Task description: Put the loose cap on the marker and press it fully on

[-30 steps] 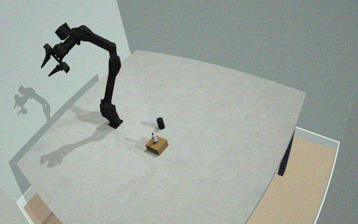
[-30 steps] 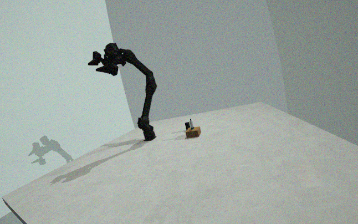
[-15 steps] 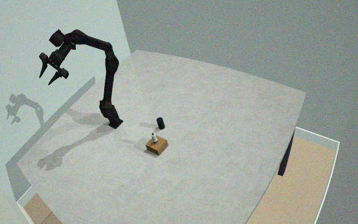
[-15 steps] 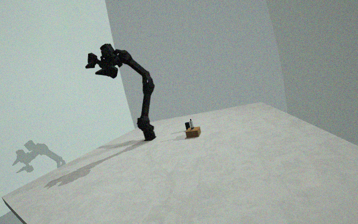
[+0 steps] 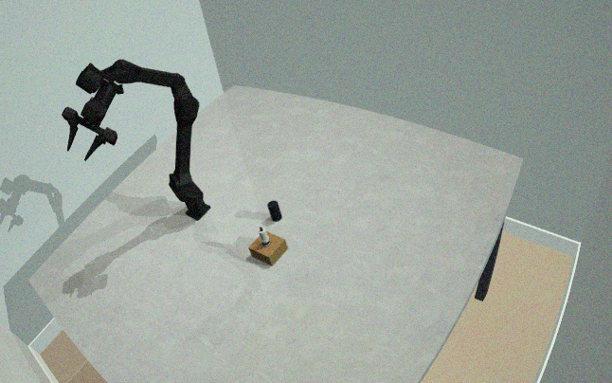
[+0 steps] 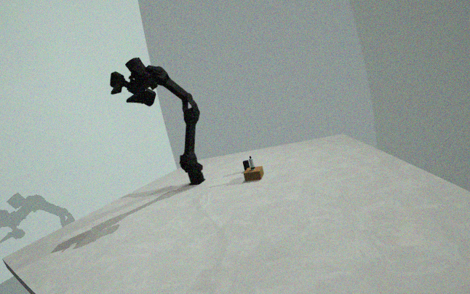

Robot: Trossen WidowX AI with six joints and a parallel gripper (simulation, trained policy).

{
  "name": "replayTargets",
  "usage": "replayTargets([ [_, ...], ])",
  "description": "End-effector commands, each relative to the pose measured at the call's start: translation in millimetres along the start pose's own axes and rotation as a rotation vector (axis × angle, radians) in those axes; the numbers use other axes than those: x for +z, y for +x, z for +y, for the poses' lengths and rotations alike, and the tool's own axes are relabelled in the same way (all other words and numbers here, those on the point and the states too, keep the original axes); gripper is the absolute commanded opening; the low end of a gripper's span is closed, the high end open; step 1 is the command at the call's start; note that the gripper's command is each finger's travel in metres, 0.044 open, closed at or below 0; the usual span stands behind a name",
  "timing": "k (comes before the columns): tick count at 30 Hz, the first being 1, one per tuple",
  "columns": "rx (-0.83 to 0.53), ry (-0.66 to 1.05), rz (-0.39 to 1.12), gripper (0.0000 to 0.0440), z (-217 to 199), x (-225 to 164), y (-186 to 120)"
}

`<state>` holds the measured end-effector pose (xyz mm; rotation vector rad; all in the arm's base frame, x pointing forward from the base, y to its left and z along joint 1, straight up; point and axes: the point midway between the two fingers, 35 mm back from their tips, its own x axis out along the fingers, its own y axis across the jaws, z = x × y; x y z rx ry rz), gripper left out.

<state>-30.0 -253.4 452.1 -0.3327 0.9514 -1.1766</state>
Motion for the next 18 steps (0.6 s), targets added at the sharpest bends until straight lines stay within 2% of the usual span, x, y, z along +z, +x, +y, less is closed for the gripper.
replayTargets([
  [1, 0.046, -0.012, 0.003, 0.0296, 8.1, 0.3, 12.8],
  [18, 0.197, -0.065, -0.017, 0.0297, 42.6, 16.4, 48.9],
])
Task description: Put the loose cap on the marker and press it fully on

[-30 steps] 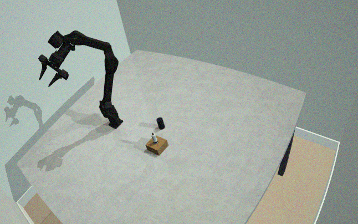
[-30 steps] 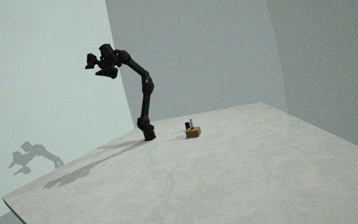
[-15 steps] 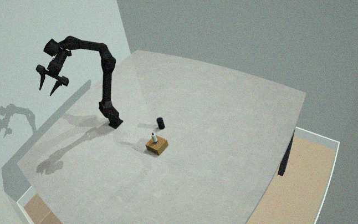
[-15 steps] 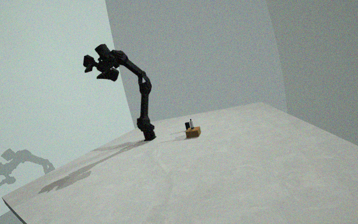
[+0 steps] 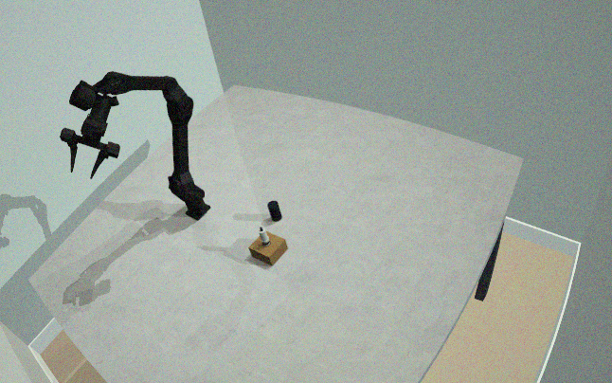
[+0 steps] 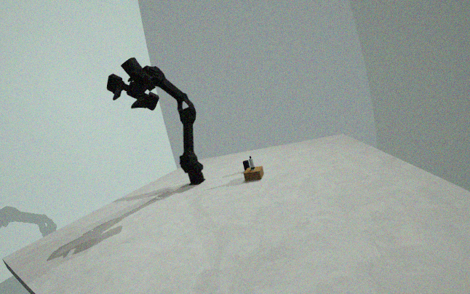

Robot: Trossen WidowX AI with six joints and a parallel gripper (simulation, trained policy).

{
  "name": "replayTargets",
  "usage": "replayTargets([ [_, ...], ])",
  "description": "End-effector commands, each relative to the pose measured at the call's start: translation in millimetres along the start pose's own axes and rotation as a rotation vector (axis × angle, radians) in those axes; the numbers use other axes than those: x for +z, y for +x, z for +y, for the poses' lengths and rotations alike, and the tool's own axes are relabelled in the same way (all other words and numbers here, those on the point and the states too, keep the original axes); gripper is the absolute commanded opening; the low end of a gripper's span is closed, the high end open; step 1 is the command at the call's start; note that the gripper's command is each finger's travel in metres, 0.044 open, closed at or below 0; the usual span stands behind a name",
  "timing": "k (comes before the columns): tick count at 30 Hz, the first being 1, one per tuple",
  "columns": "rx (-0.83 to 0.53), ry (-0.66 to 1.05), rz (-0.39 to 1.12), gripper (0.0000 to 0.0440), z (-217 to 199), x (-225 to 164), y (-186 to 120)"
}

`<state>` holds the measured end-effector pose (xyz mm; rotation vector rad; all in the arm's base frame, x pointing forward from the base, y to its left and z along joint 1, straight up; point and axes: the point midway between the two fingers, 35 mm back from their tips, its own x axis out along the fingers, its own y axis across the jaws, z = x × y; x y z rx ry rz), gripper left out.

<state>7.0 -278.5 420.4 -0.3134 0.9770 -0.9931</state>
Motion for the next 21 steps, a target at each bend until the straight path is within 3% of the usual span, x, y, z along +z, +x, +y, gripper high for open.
replayTargets([
  [1, 0.042, -0.004, 0.006, 0.0297, 8.0, 1.6, 13.1],
  [21, 0.199, -0.067, 0.002, 0.0299, 49.8, 25.0, 54.5],
])
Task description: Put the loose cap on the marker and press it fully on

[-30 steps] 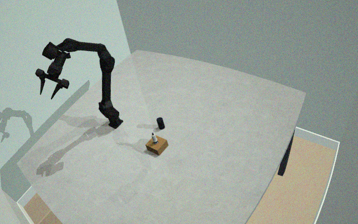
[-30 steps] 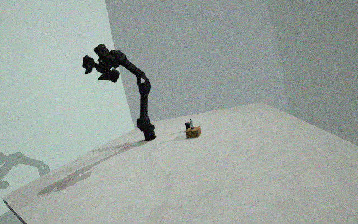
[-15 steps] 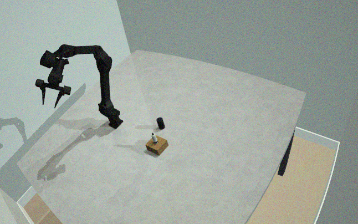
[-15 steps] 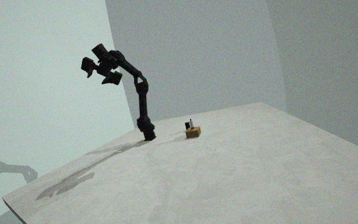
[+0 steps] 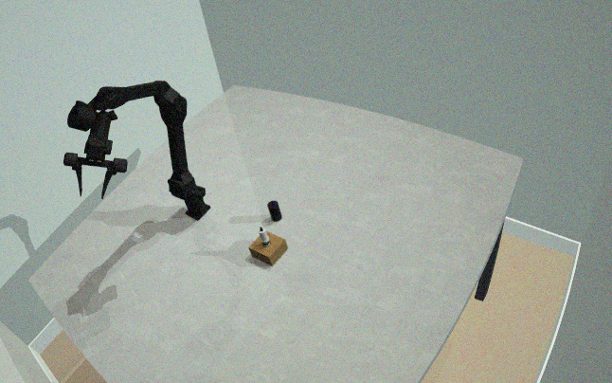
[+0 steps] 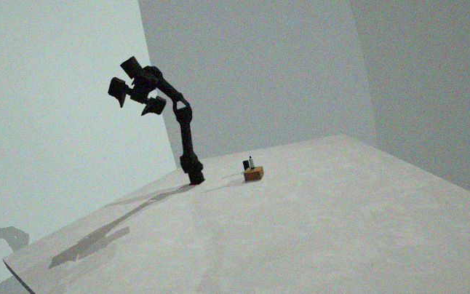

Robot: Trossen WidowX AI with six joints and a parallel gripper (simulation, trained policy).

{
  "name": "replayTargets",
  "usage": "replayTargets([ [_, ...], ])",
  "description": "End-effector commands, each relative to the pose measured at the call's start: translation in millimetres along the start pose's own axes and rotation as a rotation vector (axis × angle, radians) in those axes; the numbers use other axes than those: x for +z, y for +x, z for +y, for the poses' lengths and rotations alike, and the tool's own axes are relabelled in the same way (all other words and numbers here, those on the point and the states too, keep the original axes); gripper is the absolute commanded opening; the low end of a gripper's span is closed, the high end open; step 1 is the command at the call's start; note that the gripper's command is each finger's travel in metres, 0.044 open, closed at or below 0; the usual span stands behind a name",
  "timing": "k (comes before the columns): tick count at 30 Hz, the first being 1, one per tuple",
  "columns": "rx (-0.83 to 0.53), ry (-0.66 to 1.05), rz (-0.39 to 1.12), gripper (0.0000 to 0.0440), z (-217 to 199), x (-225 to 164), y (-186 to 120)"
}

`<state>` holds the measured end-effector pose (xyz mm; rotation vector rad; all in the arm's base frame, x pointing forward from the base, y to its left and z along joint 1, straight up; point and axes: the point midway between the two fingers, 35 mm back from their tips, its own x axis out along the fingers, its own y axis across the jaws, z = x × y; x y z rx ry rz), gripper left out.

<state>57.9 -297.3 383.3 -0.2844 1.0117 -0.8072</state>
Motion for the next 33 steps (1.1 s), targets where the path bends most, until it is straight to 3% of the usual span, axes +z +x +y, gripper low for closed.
replayTargets([
  [1, 0.038, -0.004, 0.011, 0.0299, 8.4, 2.7, 13.0],
  [33, 0.242, -0.104, 0.042, 0.0304, 81.3, 47.8, 72.0],
])
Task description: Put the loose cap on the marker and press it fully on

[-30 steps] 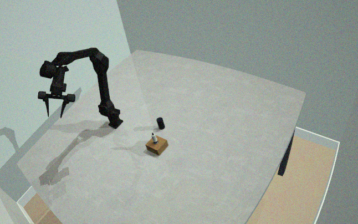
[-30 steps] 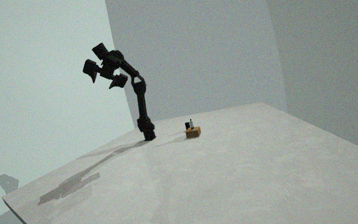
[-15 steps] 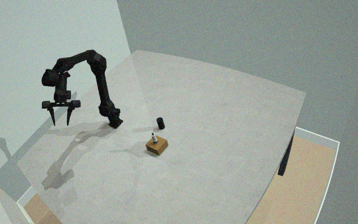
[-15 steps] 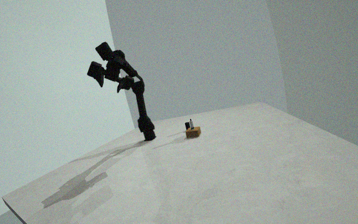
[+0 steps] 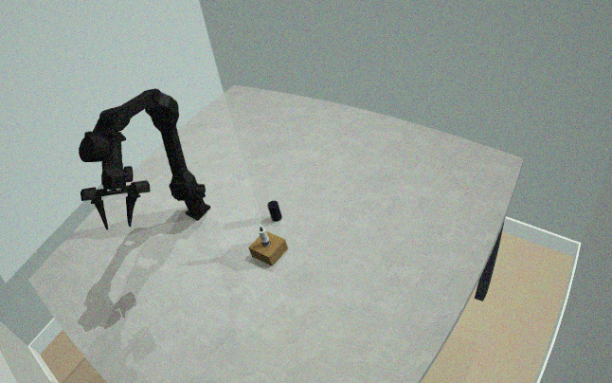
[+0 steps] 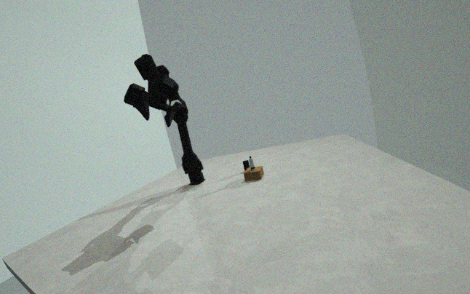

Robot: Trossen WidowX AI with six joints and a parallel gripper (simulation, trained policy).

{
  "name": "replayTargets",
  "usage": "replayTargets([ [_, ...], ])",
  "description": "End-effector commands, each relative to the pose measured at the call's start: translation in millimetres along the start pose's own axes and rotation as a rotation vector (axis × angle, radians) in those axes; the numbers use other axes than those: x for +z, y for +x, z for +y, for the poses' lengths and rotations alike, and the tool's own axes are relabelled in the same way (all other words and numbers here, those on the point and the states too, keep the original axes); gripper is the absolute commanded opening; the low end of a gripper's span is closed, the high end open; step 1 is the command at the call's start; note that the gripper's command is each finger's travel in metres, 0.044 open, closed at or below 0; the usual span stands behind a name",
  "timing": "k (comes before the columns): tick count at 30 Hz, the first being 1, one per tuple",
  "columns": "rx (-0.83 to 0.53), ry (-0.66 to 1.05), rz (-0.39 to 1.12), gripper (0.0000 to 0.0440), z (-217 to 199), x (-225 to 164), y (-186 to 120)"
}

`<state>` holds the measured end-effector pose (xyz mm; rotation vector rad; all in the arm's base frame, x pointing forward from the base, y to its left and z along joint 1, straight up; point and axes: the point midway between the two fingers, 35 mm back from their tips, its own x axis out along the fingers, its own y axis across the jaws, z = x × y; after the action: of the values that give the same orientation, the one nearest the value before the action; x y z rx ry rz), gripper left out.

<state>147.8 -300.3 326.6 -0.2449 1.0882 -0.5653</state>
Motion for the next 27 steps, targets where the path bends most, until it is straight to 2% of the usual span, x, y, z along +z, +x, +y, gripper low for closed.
replayTargets([
  [1, 0.031, -0.005, 0.017, 0.0305, 9.4, 4.4, 12.2],
  [27, 0.155, -0.075, 0.066, 0.0309, 73.4, 47.6, 54.8],
])
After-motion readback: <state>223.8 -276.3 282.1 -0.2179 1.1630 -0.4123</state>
